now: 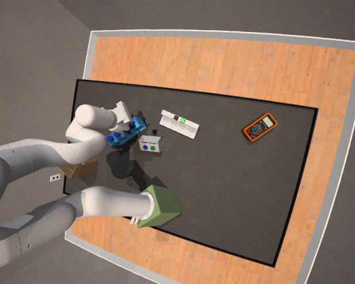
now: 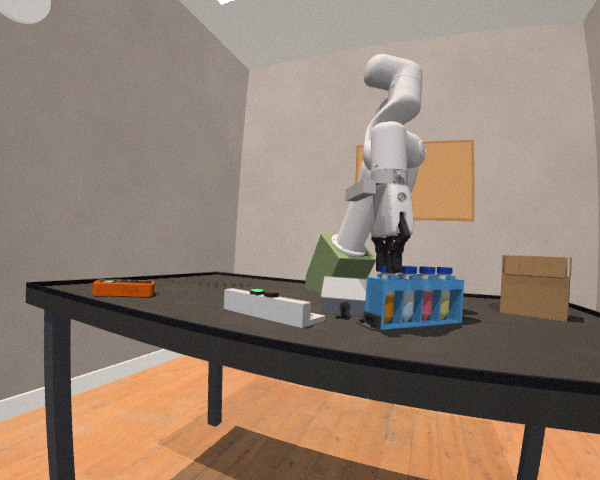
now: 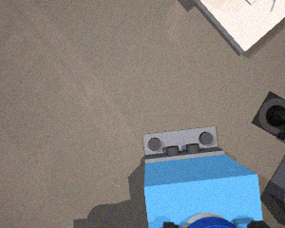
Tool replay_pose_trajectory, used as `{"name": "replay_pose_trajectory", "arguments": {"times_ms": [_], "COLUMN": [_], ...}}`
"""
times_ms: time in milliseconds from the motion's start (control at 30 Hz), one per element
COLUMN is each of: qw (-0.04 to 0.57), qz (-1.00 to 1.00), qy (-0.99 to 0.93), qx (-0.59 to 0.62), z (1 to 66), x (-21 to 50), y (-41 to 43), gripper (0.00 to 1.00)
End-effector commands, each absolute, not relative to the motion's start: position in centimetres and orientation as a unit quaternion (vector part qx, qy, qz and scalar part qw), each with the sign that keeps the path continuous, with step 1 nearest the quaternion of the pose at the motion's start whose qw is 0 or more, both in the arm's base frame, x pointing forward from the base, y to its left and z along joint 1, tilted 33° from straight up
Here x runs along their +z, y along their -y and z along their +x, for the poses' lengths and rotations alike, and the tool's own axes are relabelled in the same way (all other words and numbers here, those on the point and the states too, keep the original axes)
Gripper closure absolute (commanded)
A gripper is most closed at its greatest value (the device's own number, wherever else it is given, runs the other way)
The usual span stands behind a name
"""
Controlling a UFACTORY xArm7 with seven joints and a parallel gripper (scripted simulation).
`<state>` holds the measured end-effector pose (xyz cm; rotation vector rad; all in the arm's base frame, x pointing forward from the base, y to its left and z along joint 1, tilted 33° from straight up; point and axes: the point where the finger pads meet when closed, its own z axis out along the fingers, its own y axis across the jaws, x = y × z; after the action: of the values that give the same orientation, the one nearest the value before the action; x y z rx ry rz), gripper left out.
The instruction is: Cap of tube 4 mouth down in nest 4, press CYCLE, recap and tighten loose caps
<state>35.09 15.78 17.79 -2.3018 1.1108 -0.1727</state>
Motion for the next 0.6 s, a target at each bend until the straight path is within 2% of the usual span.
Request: {"name": "replay_pose_trajectory", "arguments": {"times_ms": [0, 267, 300, 567], "qw": [0.282, 0.282, 0.282, 0.282], "qz": [-0.8, -0.8, -0.8, -0.8], "qy": [-0.529, -0.529, -0.529, -0.529], "qx": [-0.034, -0.034, -0.034, -0.034], "z": [35.21, 35.21, 35.21, 35.21], "x": [17.95, 17.95, 17.95, 17.95], "y": [-15.82, -15.82, -15.82, -15.82], "gripper": [1.0, 1.0, 0.54, 0.54]}}
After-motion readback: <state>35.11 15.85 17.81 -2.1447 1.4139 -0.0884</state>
